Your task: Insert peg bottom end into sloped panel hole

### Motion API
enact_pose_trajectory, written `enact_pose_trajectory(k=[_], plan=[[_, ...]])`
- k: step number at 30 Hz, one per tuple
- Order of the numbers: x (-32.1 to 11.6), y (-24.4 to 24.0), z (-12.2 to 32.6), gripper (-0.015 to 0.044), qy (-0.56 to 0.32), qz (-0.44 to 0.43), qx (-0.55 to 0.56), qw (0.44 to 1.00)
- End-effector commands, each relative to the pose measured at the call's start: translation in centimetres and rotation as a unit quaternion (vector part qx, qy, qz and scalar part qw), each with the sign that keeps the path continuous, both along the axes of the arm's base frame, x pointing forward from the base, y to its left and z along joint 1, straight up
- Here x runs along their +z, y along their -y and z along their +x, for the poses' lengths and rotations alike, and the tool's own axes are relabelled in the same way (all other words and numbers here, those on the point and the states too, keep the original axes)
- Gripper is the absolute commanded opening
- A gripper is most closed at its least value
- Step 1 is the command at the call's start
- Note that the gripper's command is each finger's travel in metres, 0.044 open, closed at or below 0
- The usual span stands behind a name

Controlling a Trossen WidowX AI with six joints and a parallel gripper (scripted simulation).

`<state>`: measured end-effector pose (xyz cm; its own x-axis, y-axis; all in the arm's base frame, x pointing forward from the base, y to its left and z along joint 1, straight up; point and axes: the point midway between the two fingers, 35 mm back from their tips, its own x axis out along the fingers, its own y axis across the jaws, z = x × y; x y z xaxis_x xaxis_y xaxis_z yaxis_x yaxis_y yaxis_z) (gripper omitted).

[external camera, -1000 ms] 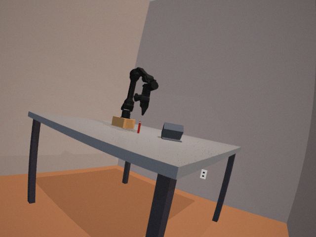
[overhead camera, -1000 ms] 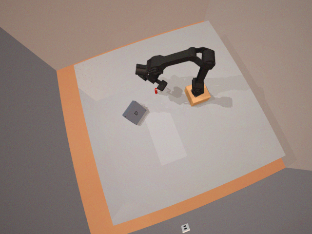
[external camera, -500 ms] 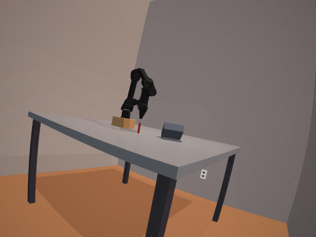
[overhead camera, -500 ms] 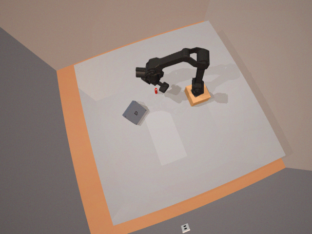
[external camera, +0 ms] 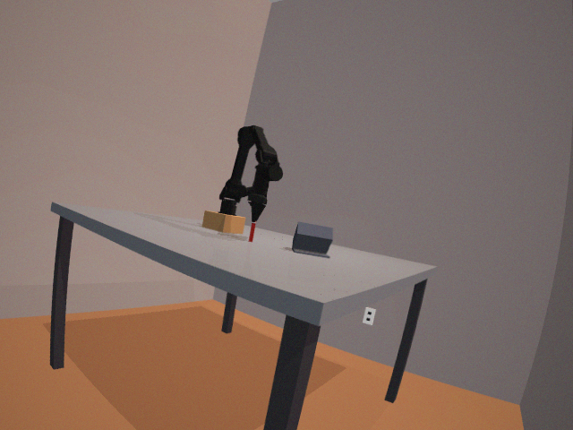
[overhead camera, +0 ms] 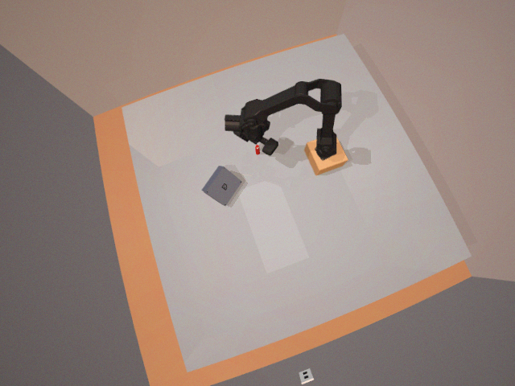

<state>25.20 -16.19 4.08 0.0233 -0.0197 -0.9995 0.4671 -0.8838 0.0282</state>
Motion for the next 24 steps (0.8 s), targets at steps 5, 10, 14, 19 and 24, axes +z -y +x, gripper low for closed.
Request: enact_pose_trajectory(k=[5,10,14,19,24], plan=[[-1.4,-0.1,-0.1,0.044,0.0,0.003,-0.002,1.0],[-2.2,-0.1,-0.1,0.044,0.0,0.003,-0.002,1.0],[-2.9,-0.1,-0.1,0.044,0.0,0.003,-0.002,1.0],[-3.7,-0.2,-0.2,0.044,0.0,0.003,-0.002,1.0],[-3.5,-0.1,-0.1,0.0387,-0.001,0.001,0.0,1.0]])
